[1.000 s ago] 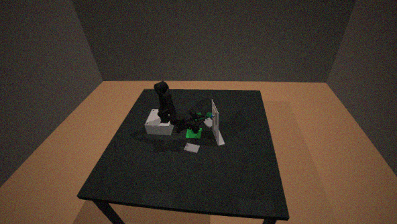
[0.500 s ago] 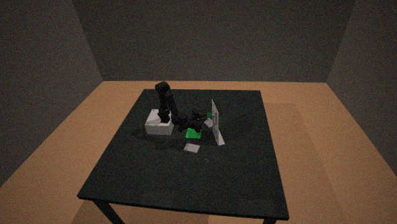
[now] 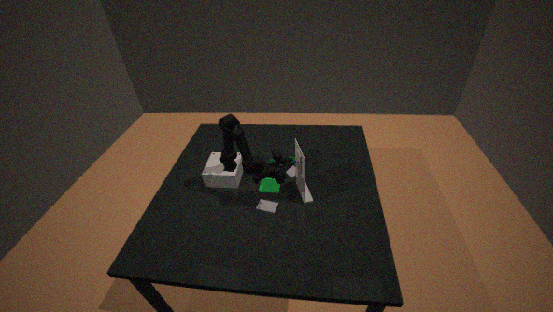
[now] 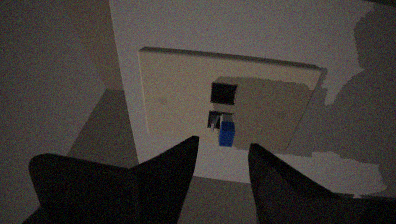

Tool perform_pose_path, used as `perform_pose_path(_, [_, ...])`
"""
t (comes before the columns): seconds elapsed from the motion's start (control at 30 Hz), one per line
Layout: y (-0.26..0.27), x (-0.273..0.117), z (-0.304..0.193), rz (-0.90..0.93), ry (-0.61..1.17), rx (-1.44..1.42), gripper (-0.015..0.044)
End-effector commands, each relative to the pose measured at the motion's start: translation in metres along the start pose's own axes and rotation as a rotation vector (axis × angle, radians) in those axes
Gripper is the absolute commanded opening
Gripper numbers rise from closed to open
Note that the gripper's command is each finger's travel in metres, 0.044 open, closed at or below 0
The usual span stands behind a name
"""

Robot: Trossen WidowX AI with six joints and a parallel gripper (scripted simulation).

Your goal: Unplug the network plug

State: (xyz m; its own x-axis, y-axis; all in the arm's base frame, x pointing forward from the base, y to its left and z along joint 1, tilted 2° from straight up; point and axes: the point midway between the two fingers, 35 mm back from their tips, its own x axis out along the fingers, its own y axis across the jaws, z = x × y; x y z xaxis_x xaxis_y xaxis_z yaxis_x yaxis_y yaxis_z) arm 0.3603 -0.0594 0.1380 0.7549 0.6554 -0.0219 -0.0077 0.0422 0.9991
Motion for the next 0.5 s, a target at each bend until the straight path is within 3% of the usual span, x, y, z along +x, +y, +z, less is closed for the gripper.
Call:
perform_pose_path(0.0, [0.0,0.007,0.003,0.001,-0.002,0.001,0.0156])
perform_pose_path(0.3, [0.0,0.019,0.005,0.004,-0.002,0.001,0.0156])
perform_pose_path(0.37, [0.0,0.019,0.005,0.004,-0.002,0.001,0.0104])
perform_pose_path(0.47, [0.0,0.019,0.005,0.004,-0.002,0.001,0.0084])
